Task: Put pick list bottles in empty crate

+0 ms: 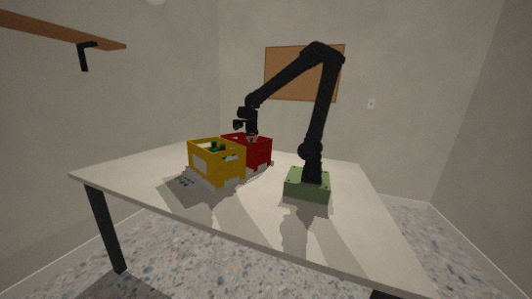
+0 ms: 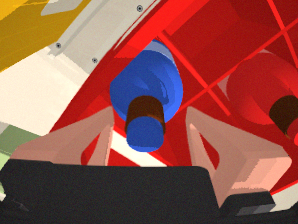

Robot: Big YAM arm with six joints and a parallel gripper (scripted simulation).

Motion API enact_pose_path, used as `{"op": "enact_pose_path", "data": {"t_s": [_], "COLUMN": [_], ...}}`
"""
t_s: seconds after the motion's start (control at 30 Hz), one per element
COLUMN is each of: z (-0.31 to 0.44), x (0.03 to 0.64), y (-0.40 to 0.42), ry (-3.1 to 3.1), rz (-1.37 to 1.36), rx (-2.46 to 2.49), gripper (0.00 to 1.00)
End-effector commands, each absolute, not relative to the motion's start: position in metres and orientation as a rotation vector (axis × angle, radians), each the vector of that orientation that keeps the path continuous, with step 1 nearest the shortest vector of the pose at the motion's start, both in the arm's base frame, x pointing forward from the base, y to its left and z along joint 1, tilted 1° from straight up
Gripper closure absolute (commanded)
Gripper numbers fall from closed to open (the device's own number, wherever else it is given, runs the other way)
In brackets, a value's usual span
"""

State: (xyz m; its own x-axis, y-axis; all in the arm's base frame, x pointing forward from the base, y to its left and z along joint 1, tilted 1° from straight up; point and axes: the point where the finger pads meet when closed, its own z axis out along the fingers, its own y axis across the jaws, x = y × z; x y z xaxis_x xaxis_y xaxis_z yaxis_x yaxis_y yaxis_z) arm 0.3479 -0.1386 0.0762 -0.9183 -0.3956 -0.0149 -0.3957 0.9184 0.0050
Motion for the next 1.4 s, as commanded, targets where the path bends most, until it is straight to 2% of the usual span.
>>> {"op": "enact_pose_path", "data": {"t_s": [0.0,0.27,0.3,1.37], "z": [0.0817,0.0757,0.0758,0.0775], "x": [0.3496,0.3466,0.3466,0.3461], "y": [-0.1361,-0.1335,-0.1335,-0.1336], "ry": [3.036,3.059,3.058,3.057], "rz": [-0.012,0.012,0.011,0.008], "rx": [-0.634,-0.638,-0.637,-0.631], "gripper": [0.39,0.39,1.0,1.0]}}
